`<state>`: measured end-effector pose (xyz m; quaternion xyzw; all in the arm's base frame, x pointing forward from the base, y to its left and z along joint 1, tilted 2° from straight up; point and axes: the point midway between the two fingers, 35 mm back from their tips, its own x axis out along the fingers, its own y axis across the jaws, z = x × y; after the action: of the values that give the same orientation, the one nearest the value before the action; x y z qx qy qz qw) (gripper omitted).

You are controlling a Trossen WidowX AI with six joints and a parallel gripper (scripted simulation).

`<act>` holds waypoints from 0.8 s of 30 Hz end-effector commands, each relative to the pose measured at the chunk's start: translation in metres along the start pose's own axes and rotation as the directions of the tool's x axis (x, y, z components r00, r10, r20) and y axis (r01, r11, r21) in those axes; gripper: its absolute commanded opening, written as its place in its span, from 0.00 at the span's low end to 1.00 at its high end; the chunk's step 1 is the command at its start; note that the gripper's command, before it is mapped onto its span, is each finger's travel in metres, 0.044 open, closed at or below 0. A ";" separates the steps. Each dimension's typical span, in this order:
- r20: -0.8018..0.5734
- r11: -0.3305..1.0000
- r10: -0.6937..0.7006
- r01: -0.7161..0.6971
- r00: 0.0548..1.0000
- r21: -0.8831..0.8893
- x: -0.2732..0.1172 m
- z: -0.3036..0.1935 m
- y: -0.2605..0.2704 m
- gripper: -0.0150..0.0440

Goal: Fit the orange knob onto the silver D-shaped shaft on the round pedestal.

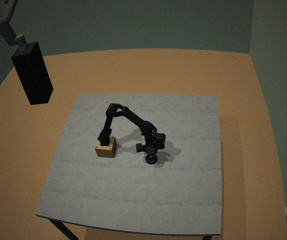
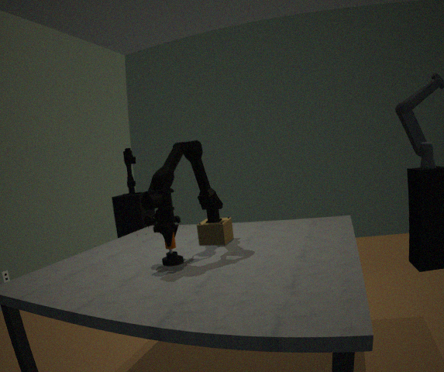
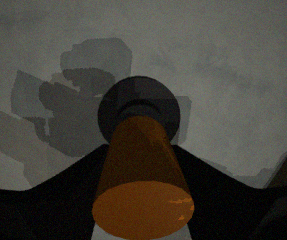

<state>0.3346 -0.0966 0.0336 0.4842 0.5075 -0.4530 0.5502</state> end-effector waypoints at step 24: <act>0.000 0.979 0.002 -0.002 1.000 0.202 0.000 0.000 0.000 0.25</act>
<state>0.3346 -0.0971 0.0314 0.5157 0.4795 -0.4816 0.5217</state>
